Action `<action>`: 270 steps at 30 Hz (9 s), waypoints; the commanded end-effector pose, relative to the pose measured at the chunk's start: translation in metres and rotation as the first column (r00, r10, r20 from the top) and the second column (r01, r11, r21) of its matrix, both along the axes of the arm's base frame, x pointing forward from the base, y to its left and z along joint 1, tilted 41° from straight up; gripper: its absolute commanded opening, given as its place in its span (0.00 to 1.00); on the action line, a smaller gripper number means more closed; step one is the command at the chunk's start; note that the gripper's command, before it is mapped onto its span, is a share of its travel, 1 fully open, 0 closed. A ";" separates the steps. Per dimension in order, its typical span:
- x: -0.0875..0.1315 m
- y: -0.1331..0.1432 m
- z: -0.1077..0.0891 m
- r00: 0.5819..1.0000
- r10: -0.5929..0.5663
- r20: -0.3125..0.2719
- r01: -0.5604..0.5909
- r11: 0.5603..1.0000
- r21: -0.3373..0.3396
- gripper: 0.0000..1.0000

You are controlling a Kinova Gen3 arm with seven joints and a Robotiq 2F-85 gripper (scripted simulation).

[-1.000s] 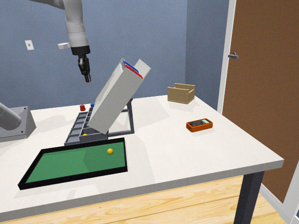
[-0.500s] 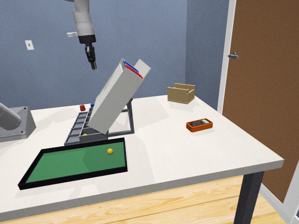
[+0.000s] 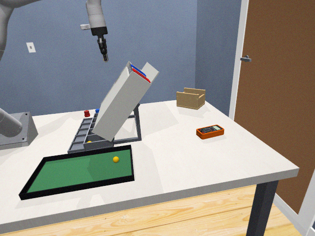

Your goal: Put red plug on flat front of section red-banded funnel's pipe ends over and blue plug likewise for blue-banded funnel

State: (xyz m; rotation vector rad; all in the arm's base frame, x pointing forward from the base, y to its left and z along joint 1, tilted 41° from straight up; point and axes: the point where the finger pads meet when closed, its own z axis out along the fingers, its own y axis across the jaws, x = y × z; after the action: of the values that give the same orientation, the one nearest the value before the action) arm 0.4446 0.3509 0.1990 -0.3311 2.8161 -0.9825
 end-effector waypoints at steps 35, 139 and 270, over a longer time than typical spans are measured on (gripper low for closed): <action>0.153 0.038 -0.004 0.999 -0.044 -0.025 0.043 0.998 -0.037 0.00; 0.157 0.020 -0.025 0.989 0.085 0.125 -0.095 0.993 0.076 1.00; 0.076 0.019 -0.007 1.000 -0.029 -0.010 0.029 0.999 -0.024 1.00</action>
State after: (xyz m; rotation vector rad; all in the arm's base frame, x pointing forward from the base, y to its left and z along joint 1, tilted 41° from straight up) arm 0.5958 0.3848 0.1916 -0.3855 2.6790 -0.8060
